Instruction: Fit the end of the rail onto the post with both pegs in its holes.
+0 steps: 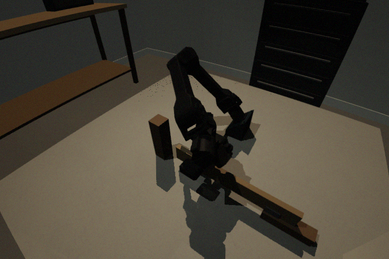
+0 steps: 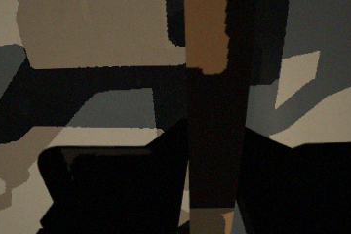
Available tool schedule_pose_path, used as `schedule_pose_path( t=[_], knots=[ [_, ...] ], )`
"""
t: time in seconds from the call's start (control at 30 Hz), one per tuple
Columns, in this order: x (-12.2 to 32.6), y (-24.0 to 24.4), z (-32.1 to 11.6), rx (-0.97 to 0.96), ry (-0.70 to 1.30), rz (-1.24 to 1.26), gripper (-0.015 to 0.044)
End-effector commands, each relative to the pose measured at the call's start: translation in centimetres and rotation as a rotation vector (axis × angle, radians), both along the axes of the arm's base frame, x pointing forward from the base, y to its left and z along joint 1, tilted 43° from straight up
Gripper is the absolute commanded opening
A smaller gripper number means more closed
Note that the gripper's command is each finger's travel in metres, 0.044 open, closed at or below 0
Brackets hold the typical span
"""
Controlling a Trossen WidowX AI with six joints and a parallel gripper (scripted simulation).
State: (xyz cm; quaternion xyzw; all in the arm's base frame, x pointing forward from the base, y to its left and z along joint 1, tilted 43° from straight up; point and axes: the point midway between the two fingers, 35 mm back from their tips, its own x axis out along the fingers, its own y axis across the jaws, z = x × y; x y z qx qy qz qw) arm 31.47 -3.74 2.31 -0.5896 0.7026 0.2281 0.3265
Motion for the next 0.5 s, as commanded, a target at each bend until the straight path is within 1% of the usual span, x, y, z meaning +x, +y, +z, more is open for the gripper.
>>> schedule_pose_path(
  t=[0.0,0.47],
  knots=[
    [0.07,0.32,0.11,0.005,-0.003,0.005,0.0000],
    [-0.03,-0.08,0.18,0.004,-0.003,0.005,0.0000]
  ],
)
